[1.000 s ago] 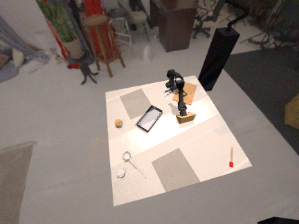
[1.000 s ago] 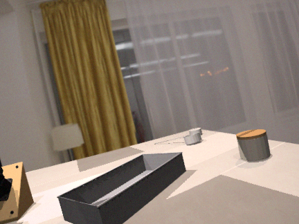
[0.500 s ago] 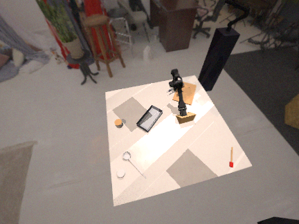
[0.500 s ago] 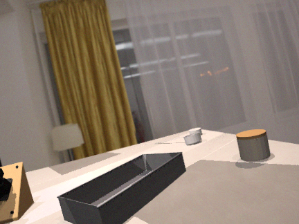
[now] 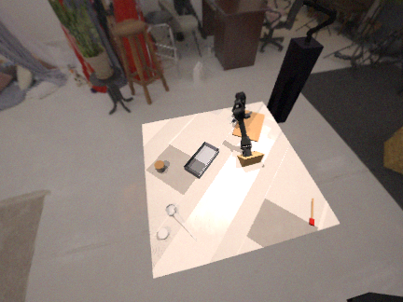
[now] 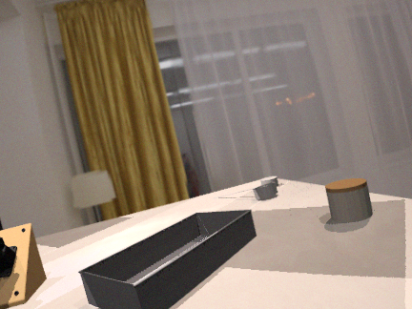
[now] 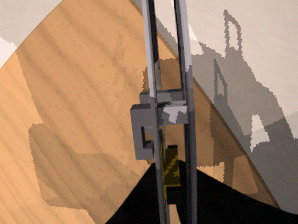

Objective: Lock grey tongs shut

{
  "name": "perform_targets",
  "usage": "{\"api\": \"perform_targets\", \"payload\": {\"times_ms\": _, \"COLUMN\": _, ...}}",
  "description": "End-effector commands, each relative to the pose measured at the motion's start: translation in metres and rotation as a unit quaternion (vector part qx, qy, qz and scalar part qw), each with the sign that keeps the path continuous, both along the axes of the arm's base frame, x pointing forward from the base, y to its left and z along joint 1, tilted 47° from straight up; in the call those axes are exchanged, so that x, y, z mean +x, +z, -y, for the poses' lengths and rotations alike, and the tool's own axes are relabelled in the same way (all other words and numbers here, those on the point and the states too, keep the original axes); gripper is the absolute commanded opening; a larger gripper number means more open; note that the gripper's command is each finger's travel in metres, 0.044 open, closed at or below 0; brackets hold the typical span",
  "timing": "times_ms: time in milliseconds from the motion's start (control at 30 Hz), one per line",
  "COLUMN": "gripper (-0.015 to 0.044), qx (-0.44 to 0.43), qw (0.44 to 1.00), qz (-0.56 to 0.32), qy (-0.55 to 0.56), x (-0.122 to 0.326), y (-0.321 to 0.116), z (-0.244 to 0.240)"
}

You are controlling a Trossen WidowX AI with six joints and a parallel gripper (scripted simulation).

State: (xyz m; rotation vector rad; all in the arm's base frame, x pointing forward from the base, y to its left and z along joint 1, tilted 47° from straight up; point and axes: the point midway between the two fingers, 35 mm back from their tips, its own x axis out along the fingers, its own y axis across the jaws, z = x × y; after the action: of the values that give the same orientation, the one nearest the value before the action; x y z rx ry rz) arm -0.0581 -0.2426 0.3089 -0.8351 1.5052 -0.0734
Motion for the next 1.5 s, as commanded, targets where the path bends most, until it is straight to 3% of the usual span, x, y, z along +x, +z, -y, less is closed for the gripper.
{"api": "perform_targets", "payload": {"times_ms": 0, "gripper": -0.015, "qx": -0.015, "qw": 1.0, "qz": -0.001, "qy": 0.009, "x": -0.013, "y": 0.001, "z": -0.002}}
{"api": "perform_targets", "payload": {"times_ms": 1067, "gripper": -0.015, "qx": -0.148, "qw": 0.986, "qz": -0.071, "qy": 0.035, "x": -0.103, "y": 0.019, "z": -0.039}}
{"api": "perform_targets", "payload": {"times_ms": 1467, "gripper": -0.015, "qx": -0.154, "qw": 0.984, "qz": -0.078, "qy": 0.035, "x": -0.108, "y": 0.02, "z": -0.042}}
